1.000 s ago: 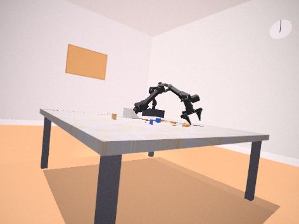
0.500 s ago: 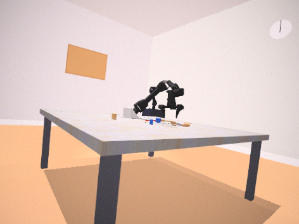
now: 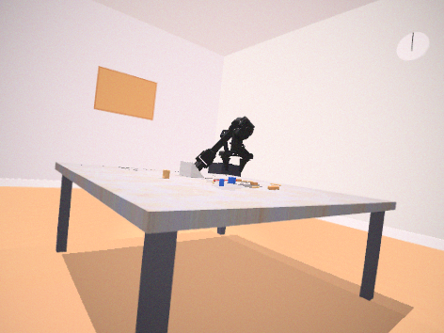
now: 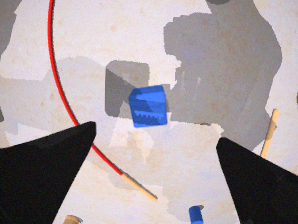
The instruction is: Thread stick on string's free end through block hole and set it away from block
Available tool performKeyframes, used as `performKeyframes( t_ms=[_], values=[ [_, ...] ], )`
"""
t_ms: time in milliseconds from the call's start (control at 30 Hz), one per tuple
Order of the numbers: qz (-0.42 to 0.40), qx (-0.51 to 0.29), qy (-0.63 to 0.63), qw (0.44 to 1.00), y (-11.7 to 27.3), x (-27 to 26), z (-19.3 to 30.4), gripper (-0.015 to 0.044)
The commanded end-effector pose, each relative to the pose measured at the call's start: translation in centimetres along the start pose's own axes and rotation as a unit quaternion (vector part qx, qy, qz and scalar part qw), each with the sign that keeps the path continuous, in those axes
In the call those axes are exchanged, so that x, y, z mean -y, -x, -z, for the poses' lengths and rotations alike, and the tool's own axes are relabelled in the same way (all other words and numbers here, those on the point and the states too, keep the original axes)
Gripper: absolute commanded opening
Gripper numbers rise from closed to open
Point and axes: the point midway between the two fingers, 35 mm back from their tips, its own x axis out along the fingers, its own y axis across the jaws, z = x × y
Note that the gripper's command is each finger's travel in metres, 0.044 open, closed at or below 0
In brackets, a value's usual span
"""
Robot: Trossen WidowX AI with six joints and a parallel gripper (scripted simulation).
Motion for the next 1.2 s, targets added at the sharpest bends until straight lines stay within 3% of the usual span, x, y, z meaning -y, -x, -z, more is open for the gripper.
performKeyframes(
  t_ms=[0, 33, 300, 567, 867, 1167],
  values=[
    [0.0, 0.002, -0.001, 1.0, 0.03, -0.06, -0.01, 0.044],
    [0.0, 0.0, 0.0, 1.0, 0.0, -0.01, 0.01, 0.044],
    [0.0, 0.0, 0.0, 1.0, 0.0, -0.01, 0.01, 0.0241],
    [0.0, 0.0, 0.0, 1.0, 0.0, -0.01, 0.01, 0.0241],
    [0.0, 0.0, 0.0, 1.0, 0.0, -0.02, 0.01, 0.0005],
    [0.0, 0.0, 0.0, 1.0, 0.0, -0.02, 0.01, 0.0]
  ],
)
